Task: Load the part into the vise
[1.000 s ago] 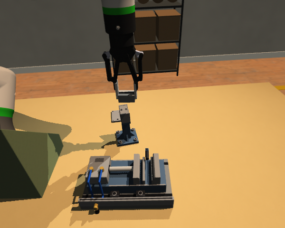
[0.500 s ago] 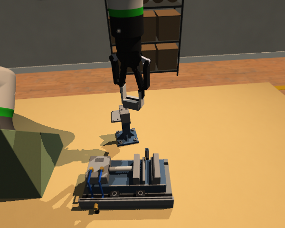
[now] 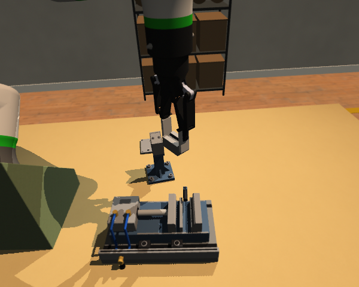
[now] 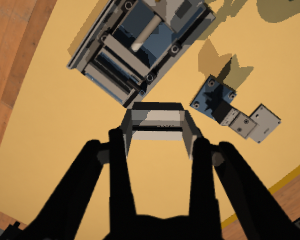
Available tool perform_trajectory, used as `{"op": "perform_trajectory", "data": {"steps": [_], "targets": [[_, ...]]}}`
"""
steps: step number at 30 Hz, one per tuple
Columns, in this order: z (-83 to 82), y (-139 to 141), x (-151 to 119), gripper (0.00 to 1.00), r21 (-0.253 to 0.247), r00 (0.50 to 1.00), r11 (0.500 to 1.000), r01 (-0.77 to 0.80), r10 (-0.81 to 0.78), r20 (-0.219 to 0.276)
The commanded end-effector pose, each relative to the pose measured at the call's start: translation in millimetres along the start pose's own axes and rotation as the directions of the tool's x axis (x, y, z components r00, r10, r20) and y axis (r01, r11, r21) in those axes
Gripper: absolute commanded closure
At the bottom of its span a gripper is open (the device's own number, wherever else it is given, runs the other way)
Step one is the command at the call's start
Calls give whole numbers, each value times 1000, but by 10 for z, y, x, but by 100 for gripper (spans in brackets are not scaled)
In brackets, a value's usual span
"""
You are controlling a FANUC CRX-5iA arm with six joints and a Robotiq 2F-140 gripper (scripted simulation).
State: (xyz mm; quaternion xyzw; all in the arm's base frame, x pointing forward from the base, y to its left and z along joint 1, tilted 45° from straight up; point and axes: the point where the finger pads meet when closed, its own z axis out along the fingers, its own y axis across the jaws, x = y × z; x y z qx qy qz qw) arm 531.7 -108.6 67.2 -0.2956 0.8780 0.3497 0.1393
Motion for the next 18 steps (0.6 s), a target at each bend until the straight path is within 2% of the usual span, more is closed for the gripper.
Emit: {"op": "perform_trajectory", "data": {"steps": [1,11,14,18], "targets": [[4,-182,82,100,-4,991,991,-131,131,-4],[33,-574,304,100,-4,915,915,-404,404,-5],[36,-606,324,100,-4,905,905,-425,425,-5],[48,-720,399,100,-5,866,866,-500,500,-5]]}}
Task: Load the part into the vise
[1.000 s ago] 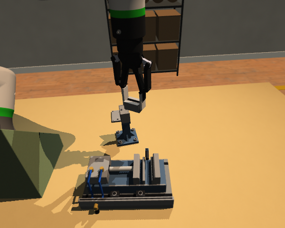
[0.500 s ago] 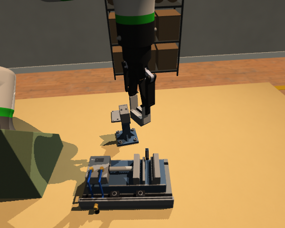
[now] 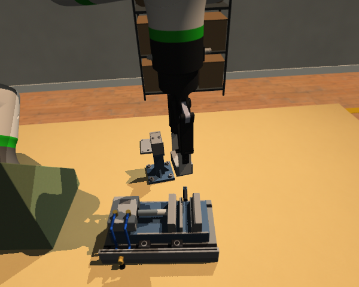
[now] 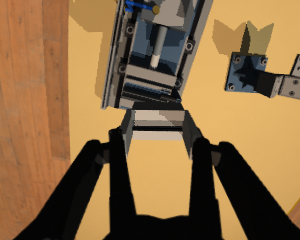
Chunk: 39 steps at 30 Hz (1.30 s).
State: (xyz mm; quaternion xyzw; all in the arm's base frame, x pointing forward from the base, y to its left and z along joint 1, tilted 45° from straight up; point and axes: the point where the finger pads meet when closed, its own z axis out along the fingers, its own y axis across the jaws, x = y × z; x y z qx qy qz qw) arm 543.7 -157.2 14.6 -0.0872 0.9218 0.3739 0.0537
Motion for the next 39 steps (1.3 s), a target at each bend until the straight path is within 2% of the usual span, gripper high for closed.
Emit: {"op": "perform_trajectory", "data": {"steps": [1,11,39], "targets": [[8,-126,12,100,-1,997,997,-80,80,-2],[30,-328,43,100,-3,979,979,-205,205,-2],[37,-383,53,100,-3,971,971,-239,239,-2]]}}
